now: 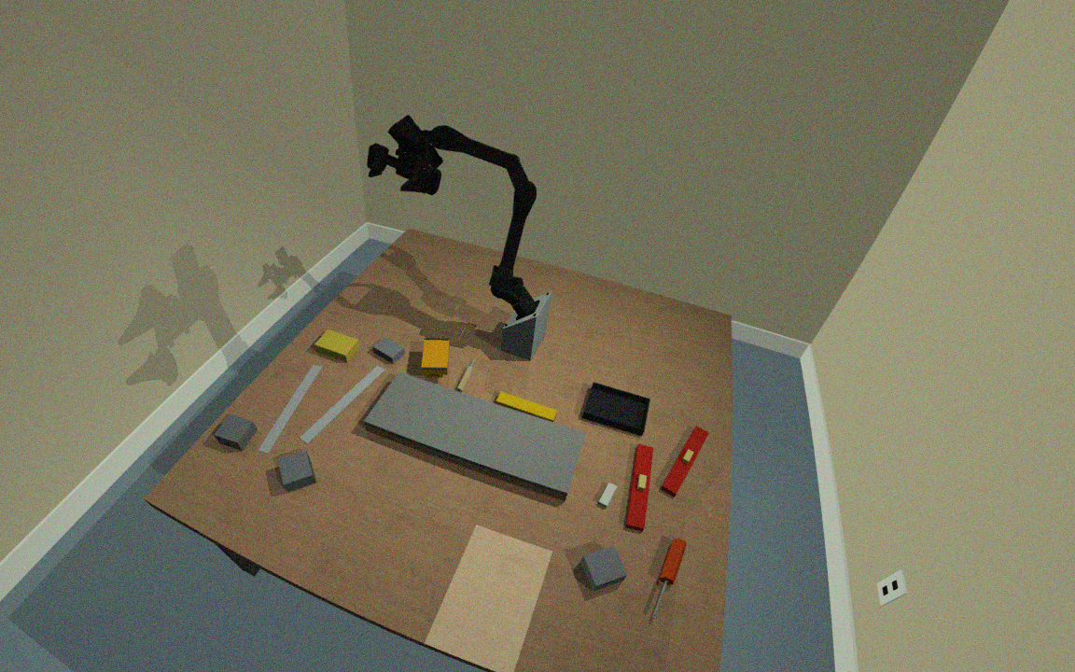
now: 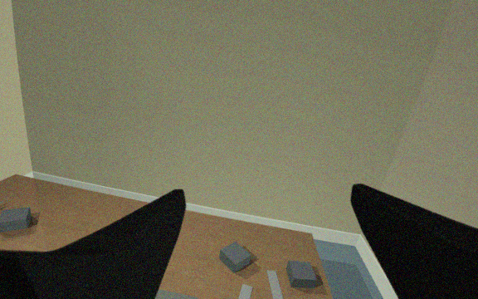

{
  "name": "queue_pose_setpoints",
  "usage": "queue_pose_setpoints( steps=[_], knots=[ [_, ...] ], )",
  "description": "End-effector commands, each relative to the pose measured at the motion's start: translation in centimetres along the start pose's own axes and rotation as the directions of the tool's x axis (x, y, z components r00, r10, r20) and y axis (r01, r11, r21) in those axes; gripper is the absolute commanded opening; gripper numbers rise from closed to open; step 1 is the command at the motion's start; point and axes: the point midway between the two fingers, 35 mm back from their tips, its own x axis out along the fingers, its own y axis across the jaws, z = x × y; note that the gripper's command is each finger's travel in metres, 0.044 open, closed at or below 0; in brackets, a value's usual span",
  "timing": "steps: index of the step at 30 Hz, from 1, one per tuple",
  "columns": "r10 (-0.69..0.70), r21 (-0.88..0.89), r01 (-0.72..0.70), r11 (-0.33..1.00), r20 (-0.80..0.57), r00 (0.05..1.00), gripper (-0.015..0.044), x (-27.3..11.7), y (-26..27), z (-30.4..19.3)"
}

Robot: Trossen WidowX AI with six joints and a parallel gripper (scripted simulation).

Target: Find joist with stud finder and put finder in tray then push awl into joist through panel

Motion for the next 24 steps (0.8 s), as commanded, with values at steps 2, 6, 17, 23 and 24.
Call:
queue_pose_setpoints(
  steps=[2, 6, 17, 23, 24],
  knots=[
    [0.000, 0.086, 0.002, 0.996, -0.021, 1.000, 0.0440, 0.3, -0.2, -1.1],
    [0.026, 0.537, 0.061, 0.841, -0.154, 0.988, 0.0440, 2.2, -0.8, -7.2],
    [0.188, 0.903, 0.407, 0.140, -0.428, 0.884, 0.0440, 6.4, 2.5, -18.7],
    [0.284, 0.771, 0.609, -0.185, -0.551, 0.785, 0.0440, 8.0, 5.7, -23.4],
    [0.299, 0.733, 0.639, -0.233, -0.571, 0.764, 0.0440, 8.2, 6.3, -24.1]
  ],
)
